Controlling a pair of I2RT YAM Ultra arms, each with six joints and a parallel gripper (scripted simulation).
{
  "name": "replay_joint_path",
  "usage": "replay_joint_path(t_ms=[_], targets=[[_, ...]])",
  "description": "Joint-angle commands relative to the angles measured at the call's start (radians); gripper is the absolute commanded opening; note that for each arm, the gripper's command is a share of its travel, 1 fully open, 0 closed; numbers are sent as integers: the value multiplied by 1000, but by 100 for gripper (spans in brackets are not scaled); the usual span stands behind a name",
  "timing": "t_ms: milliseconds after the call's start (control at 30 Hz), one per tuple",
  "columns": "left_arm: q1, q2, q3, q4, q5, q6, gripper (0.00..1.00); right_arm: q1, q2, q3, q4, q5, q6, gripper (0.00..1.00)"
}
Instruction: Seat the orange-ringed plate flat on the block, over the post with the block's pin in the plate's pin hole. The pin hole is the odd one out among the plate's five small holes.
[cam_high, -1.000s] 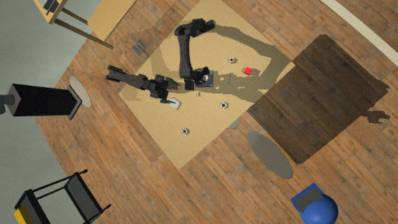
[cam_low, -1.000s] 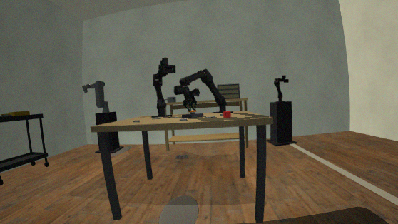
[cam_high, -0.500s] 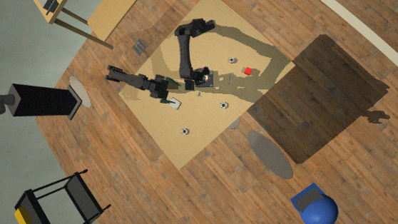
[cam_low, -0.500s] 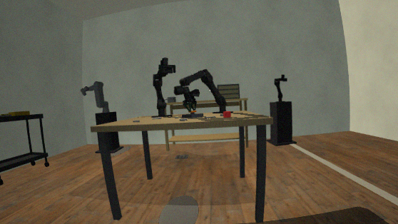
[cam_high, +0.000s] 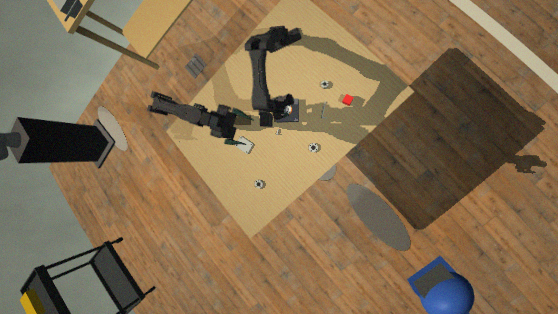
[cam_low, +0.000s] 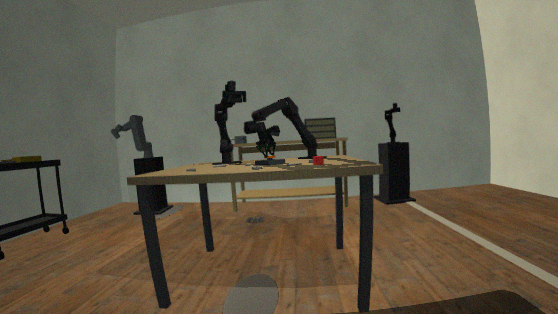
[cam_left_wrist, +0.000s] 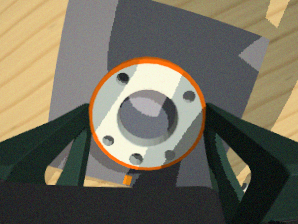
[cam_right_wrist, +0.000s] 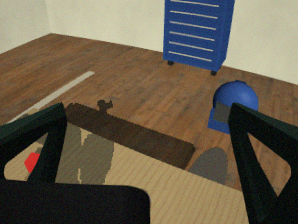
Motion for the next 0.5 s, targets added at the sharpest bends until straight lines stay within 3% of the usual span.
replay_joint_path(t_ms=[0, 67, 100, 467], targets=[[-4, -4, -22, 10, -10, -2, 0, 7, 1, -13, -3, 6, 1, 100], [-2, -3, 22, -14, -9, -2, 0, 7, 1, -13, -3, 6, 1, 100], [-2, 17, -32, 32, -10, -2, 0, 7, 1, -13, -3, 6, 1, 100], [-5, 1, -43, 26, -10, -2, 0, 7, 1, -13, -3, 6, 1, 100]])
